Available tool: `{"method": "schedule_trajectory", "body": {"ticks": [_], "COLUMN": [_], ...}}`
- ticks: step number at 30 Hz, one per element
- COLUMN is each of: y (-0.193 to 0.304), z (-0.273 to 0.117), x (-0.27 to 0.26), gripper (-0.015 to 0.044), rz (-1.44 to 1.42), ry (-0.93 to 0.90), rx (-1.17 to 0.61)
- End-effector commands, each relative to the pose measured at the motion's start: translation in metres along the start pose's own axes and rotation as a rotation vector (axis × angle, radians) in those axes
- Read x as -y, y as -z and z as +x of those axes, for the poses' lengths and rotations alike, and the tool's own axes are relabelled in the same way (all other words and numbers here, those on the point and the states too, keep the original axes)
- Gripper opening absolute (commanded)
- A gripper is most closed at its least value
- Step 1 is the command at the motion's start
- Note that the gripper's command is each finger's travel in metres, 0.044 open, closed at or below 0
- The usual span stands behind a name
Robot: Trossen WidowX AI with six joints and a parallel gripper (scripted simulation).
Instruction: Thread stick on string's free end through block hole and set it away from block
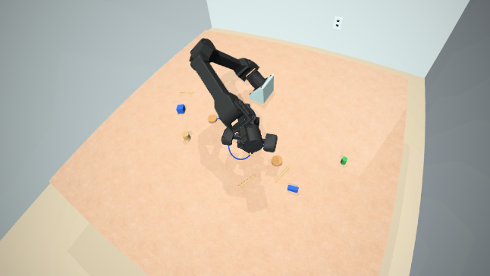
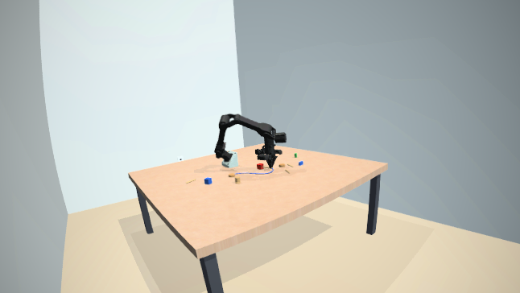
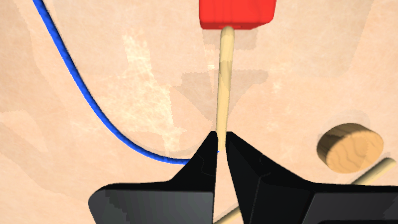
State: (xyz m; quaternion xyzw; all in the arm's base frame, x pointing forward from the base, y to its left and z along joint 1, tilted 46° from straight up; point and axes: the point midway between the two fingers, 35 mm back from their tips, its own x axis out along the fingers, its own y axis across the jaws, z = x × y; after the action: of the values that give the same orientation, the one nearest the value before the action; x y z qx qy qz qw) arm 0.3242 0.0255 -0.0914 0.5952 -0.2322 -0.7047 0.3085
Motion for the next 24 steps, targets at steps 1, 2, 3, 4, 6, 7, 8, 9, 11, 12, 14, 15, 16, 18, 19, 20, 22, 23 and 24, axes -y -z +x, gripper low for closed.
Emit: {"method": "schedule_trajectory", "body": {"ticks": [1,2,3,4,6,7,8,9,11,12,14,15,16,18,19,20,22,23,24], "y": [-0.001,0.0,0.0,0.0,-0.002,-0.002,-0.003,-0.005,-0.007,-0.009,-0.012,-0.013,-0.015,-0.018,-0.019,-0.021,-0.024,-0.025,-0.027], "z": [-0.003,-0.003,-0.004,-0.004,-0.004,-0.004,-0.004,-0.004,-0.003,-0.003,-0.003,-0.003,-0.003,-0.003,-0.003,-0.003,-0.004,-0.004,-0.004], "x": [0.0,0.0,0.0,0.0,0.0,0.0,0.0,0.0,0.001,0.001,0.001,0.001,0.001,0.001,0.001,0.001,0.001,0.001,0.001], "gripper": [0.0,0.0,0.0,0.0,0.0,0.0,0.0,0.0,0.0,0.0,0.0,0.0,0.0,0.0,0.0,0.0,0.0,0.0,0.0], "rz": [0.007,0.008,0.008,0.008,0.007,0.007,0.007,0.007,0.007,0.007,0.007,0.007,0.007,0.007,0.007,0.007,0.006,0.006,0.006], "ry": [0.008,0.008,0.008,0.008,0.008,0.008,0.008,0.008,0.008,0.008,0.008,0.008,0.008,0.008,0.008,0.008,0.008,0.008,0.008], "rx": [-0.006,-0.006,-0.006,-0.006,-0.006,-0.006,-0.006,-0.006,-0.006,-0.006,-0.006,-0.006,-0.006,-0.006,-0.006,-0.006,-0.006,-0.006,-0.006]}}
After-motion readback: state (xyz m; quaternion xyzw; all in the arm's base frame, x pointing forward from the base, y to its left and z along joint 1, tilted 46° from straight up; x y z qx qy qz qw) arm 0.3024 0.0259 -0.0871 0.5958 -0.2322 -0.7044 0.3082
